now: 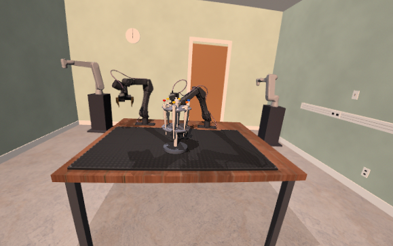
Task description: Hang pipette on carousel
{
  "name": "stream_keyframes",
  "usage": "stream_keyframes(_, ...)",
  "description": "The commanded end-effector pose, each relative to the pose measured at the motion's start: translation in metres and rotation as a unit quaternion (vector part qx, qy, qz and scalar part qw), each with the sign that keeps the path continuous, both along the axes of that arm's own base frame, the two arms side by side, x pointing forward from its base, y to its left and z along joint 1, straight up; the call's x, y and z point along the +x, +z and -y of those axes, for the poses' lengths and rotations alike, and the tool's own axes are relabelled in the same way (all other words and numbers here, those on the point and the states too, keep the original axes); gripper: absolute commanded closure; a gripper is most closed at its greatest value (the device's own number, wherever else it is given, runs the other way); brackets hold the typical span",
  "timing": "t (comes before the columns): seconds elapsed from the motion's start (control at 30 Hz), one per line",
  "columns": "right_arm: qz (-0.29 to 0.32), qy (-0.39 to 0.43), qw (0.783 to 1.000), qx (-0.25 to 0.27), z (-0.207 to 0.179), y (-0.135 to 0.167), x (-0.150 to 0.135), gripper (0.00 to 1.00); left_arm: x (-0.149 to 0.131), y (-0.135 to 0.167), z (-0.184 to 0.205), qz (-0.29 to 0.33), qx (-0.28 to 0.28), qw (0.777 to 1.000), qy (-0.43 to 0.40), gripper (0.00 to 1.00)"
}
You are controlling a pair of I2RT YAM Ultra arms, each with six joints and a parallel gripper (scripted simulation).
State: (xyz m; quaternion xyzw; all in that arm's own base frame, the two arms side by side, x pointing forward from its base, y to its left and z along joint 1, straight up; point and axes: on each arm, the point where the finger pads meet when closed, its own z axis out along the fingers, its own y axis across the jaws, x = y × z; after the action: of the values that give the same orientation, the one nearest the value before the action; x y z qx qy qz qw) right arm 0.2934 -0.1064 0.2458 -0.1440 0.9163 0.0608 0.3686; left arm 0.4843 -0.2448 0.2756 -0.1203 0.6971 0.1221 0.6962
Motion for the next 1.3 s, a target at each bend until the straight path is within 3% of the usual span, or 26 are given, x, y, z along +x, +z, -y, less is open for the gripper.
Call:
stream_keyframes(0.0,0.014,0.003,1.000,-0.003,0.003,0.007,0.004,0.00,-0.010,0.008,-0.001,0.006,-0.008,1.000,0.005,0.50)
stream_keyframes(0.43,0.014,0.003,1.000,-0.003,0.003,0.007,0.004,0.00,-0.035,0.008,0.008,0.008,-0.011,1.000,0.005,0.50)
stream_keyframes(0.53,0.014,0.003,1.000,-0.003,0.003,0.007,0.004,0.00,-0.028,0.007,0.008,0.006,-0.007,1.000,0.005,0.50)
stream_keyframes(0.57,0.014,0.003,1.000,-0.003,0.003,0.007,0.004,0.00,-0.032,0.005,-0.005,-0.014,-0.006,1.000,-0.004,0.00)
stream_keyframes(0.93,0.014,0.003,1.000,-0.003,0.003,0.007,0.004,0.00,-0.063,0.015,-0.076,-0.165,-0.031,0.979,-0.113,0.00)
stream_keyframes(1.1,0.014,0.003,1.000,-0.003,0.003,0.007,0.004,0.00,-0.072,0.013,-0.095,-0.180,-0.035,0.975,-0.128,0.00)
stream_keyframes(1.13,0.014,0.003,1.000,-0.003,0.003,0.007,0.004,0.00,-0.070,-0.002,-0.099,-0.201,-0.032,0.970,-0.133,0.00)
stream_keyframes(1.27,0.014,0.003,1.000,-0.003,0.003,0.007,0.004,0.00,-0.088,0.010,-0.129,-0.250,-0.032,0.952,-0.174,0.00)
